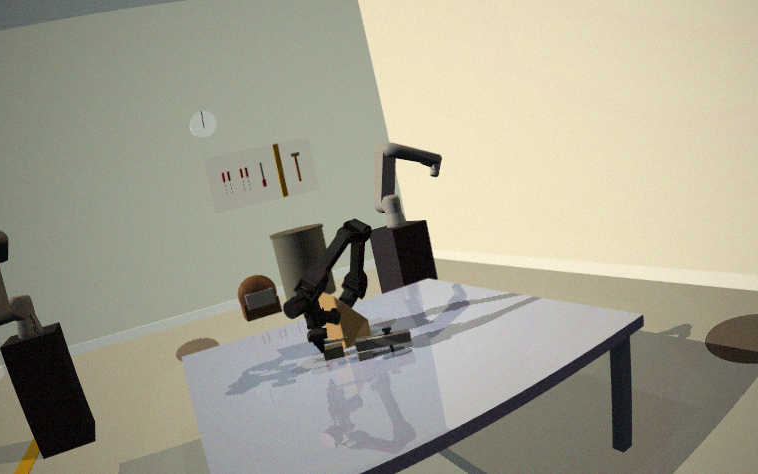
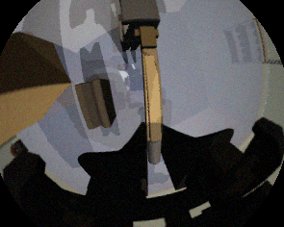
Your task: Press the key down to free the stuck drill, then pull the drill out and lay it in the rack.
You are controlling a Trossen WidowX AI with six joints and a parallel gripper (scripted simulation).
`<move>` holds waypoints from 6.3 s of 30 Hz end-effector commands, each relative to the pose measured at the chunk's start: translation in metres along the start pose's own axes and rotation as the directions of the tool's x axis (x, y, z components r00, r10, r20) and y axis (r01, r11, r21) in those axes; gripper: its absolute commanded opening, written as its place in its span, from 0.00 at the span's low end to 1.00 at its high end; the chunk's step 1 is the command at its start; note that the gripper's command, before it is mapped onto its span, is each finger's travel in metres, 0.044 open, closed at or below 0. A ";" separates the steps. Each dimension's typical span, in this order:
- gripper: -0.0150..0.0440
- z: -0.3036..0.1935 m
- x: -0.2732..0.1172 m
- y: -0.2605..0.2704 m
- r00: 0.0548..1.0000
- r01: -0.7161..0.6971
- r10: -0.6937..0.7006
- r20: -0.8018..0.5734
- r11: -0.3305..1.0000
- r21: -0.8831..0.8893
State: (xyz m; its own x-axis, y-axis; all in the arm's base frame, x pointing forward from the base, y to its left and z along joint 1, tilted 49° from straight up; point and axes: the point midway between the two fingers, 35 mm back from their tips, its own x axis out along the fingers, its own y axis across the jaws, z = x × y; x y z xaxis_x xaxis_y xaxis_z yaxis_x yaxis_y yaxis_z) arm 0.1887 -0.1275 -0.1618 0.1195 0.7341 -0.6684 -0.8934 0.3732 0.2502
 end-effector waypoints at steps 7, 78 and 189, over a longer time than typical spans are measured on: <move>0.25 -0.001 -0.005 0.000 1.000 0.001 -0.001 -0.005 1.000 -0.005; 0.25 -0.014 -0.004 0.058 1.000 -0.001 0.001 -0.007 1.000 -0.003; 1.00 -0.007 -0.057 0.037 0.970 0.051 -0.038 -0.241 0.997 0.050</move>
State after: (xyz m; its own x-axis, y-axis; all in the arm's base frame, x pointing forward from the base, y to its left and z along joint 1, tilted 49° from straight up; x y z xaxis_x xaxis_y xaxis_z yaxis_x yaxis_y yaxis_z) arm 0.1348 -0.1590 -0.1291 0.0890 0.6110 -0.7866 -0.8853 0.4105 0.2187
